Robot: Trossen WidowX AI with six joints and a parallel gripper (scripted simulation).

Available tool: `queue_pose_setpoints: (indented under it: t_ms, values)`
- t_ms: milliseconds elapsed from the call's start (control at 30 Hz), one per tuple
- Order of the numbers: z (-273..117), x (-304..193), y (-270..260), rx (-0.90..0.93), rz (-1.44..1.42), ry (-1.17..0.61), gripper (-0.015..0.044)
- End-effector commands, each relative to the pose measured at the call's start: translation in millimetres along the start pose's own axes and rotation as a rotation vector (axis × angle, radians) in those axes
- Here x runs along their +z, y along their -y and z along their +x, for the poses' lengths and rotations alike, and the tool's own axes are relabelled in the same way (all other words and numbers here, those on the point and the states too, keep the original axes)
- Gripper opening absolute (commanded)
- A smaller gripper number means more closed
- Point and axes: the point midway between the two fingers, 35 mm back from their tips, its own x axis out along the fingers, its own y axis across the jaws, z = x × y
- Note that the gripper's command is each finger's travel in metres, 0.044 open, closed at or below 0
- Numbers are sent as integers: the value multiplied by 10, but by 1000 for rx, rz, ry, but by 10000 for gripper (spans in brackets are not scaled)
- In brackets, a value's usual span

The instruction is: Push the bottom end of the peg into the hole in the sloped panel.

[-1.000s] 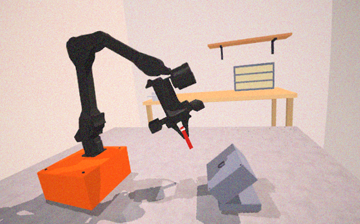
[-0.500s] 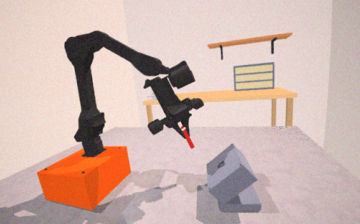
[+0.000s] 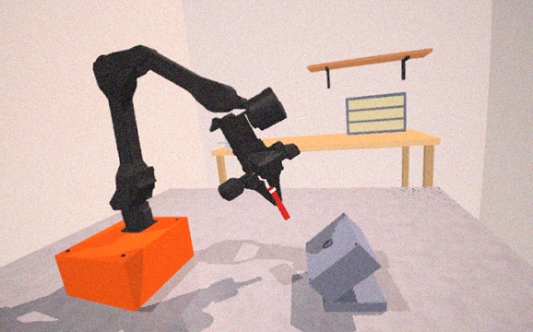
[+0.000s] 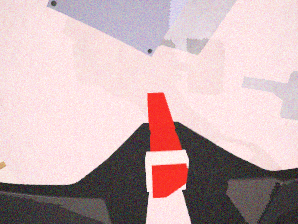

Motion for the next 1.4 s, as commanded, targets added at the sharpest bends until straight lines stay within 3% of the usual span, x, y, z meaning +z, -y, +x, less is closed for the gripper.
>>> queue_pose_setpoints:
  t_ms: [0,1367]
  values:
    - [-26,21,-3,17,-34,6,0]
    - [-133,279,67,75,-379,95,0]
